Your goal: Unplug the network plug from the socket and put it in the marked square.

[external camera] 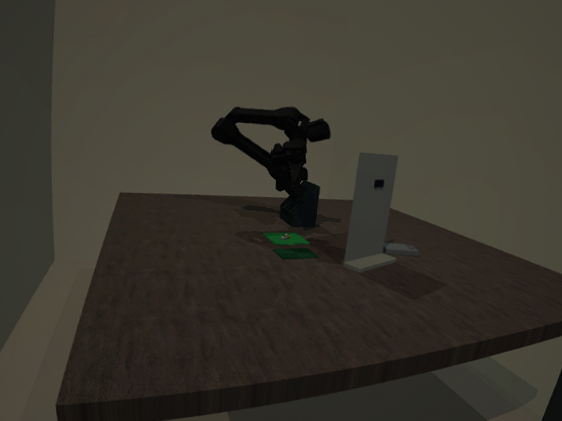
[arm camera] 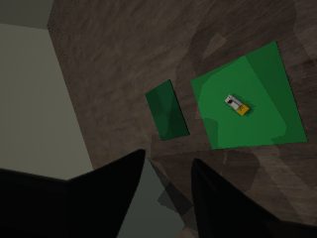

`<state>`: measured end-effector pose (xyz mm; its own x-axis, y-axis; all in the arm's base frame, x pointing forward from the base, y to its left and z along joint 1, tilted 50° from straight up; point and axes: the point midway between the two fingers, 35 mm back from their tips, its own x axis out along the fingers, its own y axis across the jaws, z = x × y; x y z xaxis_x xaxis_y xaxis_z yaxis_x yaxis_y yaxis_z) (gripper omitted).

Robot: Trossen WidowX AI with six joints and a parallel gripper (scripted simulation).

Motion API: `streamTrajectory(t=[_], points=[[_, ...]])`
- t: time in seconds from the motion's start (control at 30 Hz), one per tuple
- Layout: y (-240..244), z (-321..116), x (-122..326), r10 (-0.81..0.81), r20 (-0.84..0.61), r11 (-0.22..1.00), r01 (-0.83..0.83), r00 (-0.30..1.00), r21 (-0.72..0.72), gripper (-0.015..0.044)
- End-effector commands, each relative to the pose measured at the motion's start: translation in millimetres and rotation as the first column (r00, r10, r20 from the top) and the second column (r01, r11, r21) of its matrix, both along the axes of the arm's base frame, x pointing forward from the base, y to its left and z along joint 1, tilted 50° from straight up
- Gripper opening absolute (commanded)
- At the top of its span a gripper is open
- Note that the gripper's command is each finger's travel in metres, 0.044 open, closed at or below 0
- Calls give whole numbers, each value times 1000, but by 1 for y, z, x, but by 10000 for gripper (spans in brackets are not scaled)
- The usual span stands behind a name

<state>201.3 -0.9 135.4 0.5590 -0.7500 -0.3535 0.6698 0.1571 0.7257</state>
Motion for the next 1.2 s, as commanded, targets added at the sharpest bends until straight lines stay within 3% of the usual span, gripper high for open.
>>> streamTrajectory(t=[0.0,0.5,0.87,1.17], points=[[10,8,0,13,10,1000,-14,1000,14,156],[42,43,-7,65,81,996,-70,995,63,156],[42,43,-7,65,81,996,-70,995,63,440],[42,43,-7,65,81,996,-70,995,63,440]])
